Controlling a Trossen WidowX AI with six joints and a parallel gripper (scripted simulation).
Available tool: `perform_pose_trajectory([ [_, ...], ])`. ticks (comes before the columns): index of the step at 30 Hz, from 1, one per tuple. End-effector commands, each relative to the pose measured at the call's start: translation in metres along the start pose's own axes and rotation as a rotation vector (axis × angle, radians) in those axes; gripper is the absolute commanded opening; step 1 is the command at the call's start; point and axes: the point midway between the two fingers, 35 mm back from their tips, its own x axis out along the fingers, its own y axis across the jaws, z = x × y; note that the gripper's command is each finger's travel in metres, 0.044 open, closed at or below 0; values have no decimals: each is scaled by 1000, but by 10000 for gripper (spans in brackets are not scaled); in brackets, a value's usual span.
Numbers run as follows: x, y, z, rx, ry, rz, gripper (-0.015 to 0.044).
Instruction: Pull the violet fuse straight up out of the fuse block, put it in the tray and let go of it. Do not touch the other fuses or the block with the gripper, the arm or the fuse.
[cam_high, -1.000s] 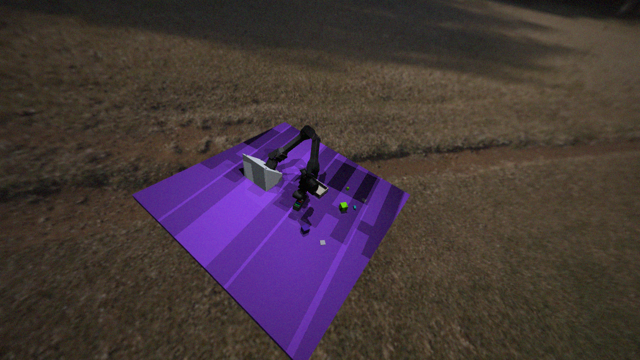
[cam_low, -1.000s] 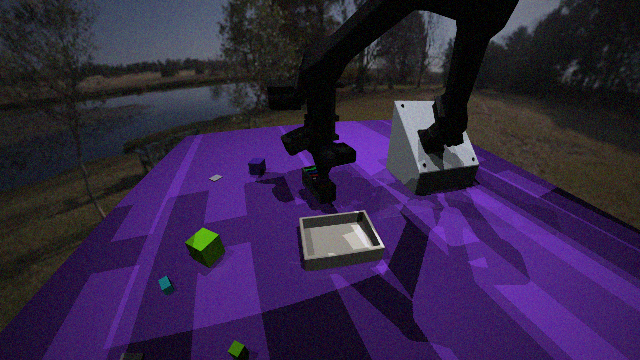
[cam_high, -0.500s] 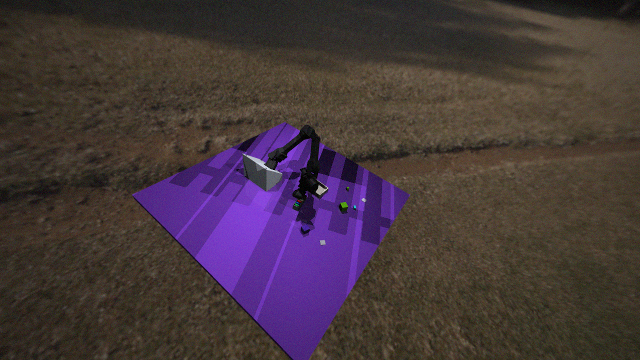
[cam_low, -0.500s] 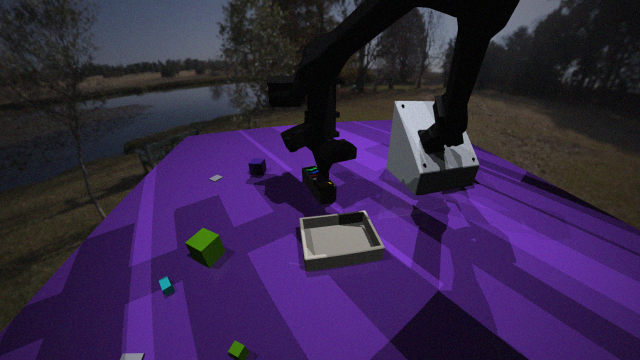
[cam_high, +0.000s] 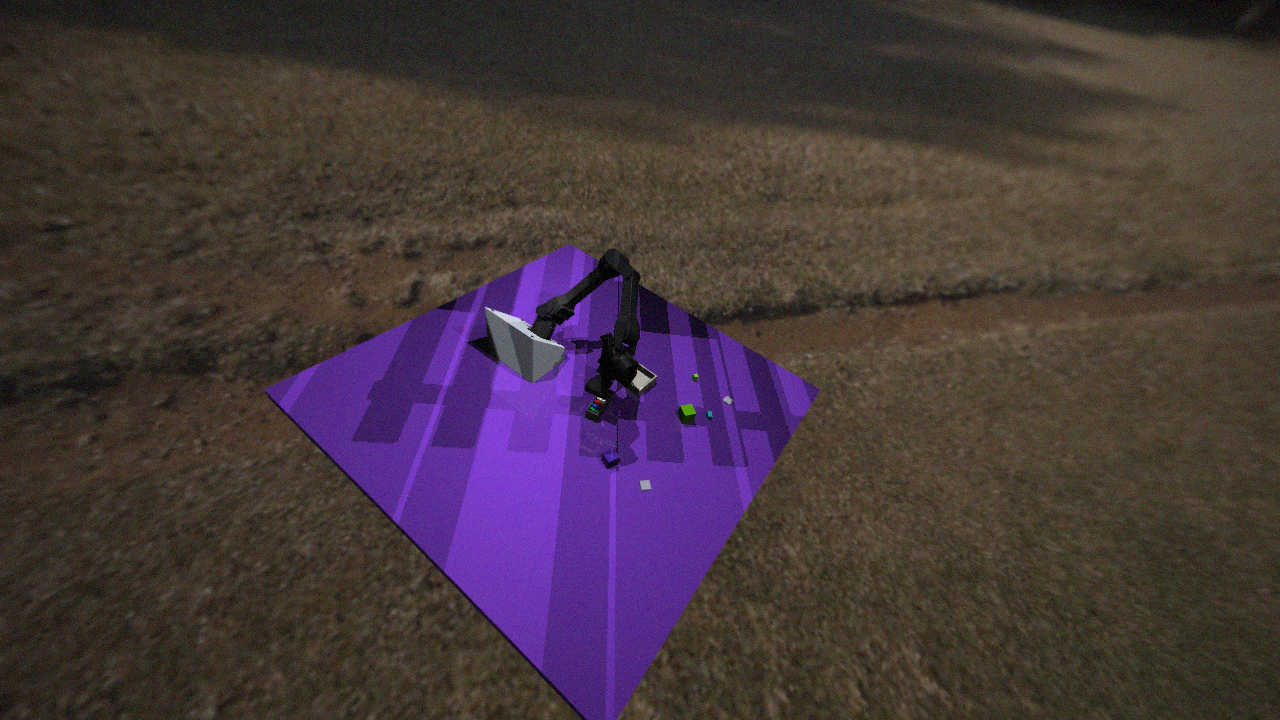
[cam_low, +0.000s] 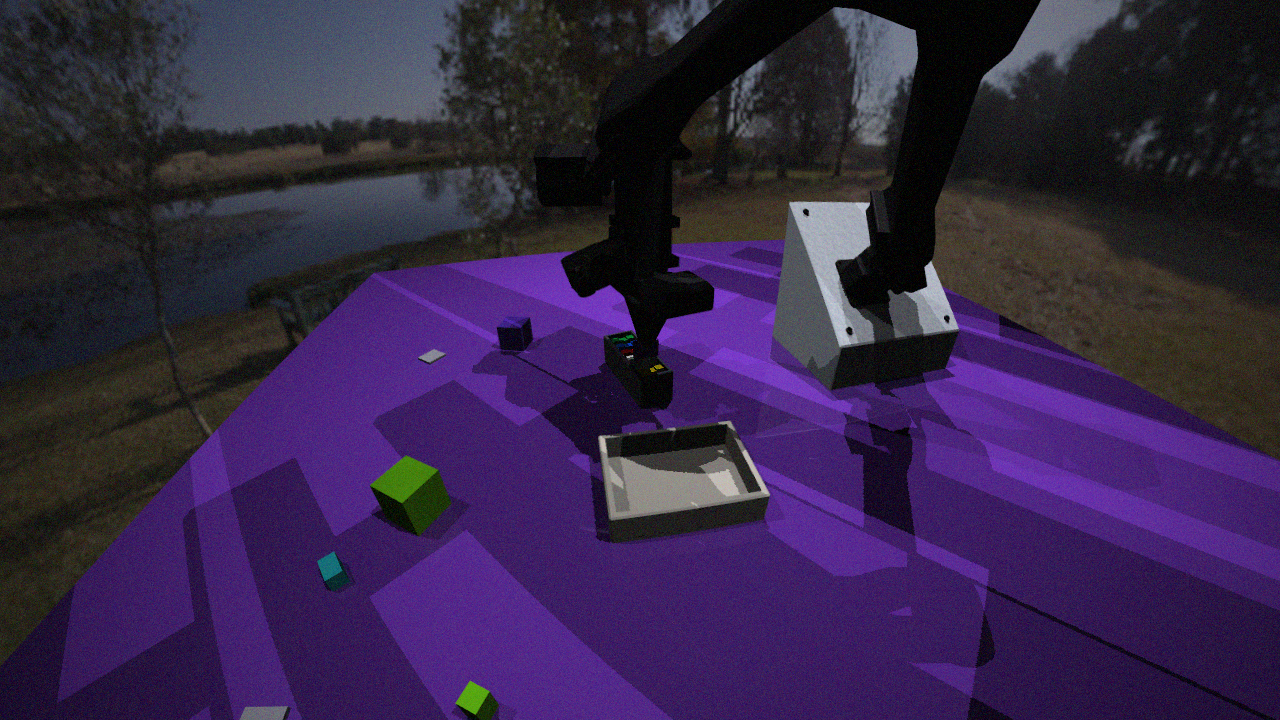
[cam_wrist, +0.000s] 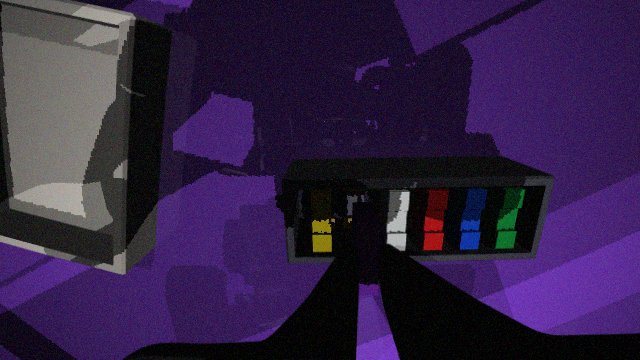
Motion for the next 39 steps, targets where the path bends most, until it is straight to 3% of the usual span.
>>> perform_pose_trajectory([
  [1,-5,0,2,-7,-6,-7,0],
  [39,-32,1,2,-6,-6,-8,0],
])
